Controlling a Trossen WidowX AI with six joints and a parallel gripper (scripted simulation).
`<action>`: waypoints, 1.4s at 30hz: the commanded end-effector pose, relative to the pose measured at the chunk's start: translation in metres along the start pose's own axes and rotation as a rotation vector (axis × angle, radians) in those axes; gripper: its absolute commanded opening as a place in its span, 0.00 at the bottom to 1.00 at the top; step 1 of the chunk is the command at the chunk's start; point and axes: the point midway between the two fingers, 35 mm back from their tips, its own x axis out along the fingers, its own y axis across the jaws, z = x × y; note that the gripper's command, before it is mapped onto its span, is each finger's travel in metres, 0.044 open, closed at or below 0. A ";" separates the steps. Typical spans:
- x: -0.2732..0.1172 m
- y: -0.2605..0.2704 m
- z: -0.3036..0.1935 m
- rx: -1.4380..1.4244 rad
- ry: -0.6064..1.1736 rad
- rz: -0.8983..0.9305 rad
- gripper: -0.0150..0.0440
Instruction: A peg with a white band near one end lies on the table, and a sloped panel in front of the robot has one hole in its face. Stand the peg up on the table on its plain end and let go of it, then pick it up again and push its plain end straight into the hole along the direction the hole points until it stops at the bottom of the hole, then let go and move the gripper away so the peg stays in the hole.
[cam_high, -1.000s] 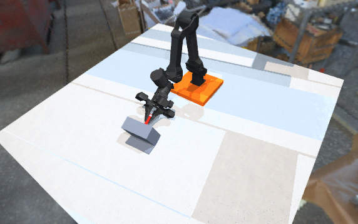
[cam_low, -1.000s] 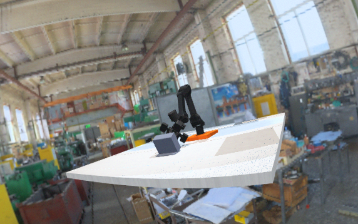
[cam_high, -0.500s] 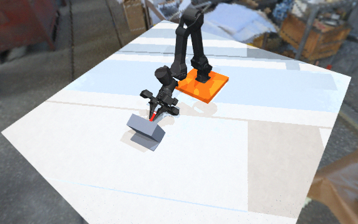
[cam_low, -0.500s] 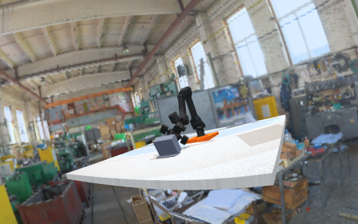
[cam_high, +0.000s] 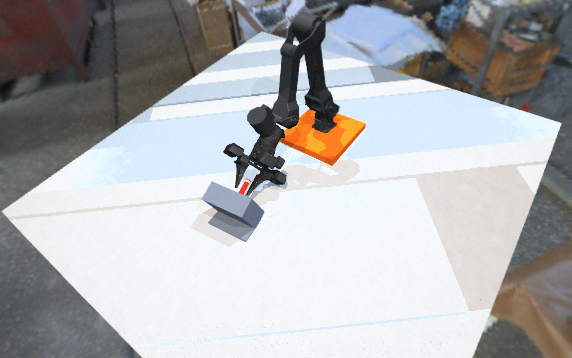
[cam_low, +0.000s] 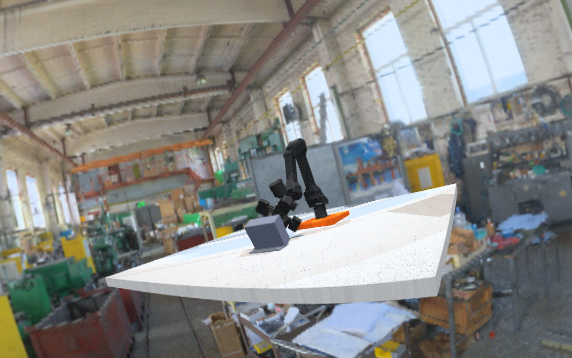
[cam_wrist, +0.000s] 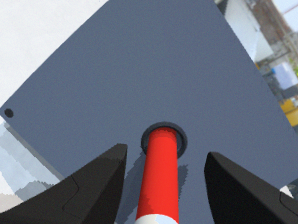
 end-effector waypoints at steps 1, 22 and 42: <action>0.000 0.000 0.000 0.000 0.000 0.000 0.70; -0.014 -0.003 0.001 0.001 0.000 -0.002 1.00; -0.029 -0.007 0.003 0.001 -0.001 -0.004 1.00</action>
